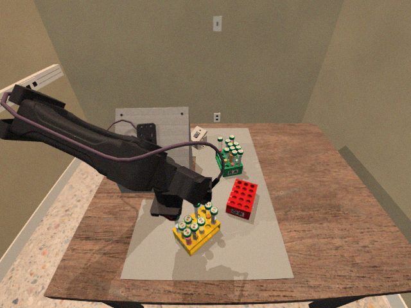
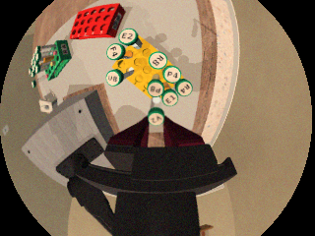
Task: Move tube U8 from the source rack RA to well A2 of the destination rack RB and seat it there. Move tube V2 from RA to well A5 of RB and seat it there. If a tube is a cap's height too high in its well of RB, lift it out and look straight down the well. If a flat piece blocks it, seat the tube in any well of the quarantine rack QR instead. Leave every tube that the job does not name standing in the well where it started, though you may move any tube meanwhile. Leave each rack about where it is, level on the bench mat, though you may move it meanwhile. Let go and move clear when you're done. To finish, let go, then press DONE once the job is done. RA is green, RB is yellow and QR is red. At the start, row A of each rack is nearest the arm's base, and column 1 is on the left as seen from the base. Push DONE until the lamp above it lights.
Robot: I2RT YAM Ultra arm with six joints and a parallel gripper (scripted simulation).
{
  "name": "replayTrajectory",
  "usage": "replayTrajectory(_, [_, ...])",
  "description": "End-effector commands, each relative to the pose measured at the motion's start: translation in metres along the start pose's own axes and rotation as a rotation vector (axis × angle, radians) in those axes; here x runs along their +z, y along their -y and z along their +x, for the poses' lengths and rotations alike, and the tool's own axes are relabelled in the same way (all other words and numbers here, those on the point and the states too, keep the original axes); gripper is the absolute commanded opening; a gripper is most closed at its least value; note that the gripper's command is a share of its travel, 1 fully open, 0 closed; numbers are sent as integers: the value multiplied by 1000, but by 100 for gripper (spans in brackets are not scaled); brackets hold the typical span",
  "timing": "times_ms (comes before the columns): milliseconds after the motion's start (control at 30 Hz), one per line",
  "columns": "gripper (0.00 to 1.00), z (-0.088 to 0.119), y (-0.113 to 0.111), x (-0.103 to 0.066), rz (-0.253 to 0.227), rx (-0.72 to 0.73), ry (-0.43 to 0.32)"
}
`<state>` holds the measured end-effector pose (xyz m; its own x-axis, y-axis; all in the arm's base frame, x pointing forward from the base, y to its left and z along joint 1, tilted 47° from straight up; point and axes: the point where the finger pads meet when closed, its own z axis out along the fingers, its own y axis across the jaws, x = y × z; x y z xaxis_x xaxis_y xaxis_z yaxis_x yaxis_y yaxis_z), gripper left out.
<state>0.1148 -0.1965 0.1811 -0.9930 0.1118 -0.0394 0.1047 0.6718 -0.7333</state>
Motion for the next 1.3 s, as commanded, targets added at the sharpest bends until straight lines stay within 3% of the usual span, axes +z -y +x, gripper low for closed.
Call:
replayTrajectory(0, [0, 2, -1, 1, 1, 3, 19])
replayTrajectory(1267, [0, 1, -2, 21, -2, -10, 6])
